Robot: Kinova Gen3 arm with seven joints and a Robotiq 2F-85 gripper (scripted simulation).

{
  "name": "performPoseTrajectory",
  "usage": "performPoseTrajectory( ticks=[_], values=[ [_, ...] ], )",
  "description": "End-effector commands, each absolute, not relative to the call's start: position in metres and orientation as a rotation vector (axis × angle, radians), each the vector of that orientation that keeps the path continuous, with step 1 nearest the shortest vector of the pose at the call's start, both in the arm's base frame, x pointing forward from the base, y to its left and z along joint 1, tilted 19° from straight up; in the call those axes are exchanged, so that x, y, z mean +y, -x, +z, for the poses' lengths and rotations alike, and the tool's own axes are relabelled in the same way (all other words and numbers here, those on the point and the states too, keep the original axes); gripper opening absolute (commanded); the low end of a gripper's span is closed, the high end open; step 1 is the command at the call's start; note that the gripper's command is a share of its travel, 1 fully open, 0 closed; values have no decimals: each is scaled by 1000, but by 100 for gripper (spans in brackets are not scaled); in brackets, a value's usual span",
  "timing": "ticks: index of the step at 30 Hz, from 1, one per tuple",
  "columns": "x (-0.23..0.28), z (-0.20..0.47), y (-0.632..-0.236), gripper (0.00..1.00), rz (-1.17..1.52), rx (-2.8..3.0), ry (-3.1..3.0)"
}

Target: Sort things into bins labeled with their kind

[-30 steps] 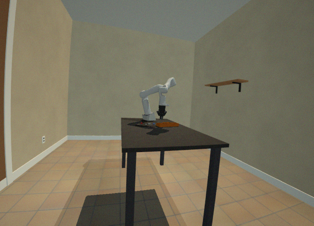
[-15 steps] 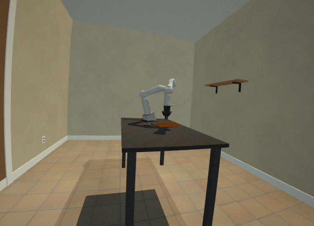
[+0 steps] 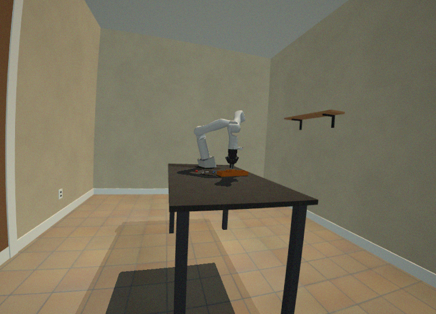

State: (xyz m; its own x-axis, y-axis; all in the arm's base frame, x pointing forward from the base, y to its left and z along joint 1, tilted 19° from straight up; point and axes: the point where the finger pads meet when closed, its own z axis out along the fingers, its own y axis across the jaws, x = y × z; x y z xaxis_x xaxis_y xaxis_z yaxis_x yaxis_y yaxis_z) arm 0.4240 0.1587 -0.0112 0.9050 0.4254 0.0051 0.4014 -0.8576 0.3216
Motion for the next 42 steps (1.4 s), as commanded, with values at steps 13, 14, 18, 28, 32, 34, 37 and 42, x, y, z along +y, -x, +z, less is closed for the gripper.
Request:
performPoseTrajectory(
  ticks=[13,14,18,28,32,34,37,42],
  values=[
    [145,-43,-430,9,113,606,-2748],
    [145,-43,-430,9,113,602,-2749],
    [144,-42,-430,9,113,603,-2745],
    [146,-41,-429,9,108,606,-2749],
    [146,-41,-429,9,108,606,-2749],
    [146,-41,-429,9,108,606,-2749],
    [146,-41,-429,9,108,606,-2749],
    [146,-41,-429,9,108,606,-2749]
  ],
)
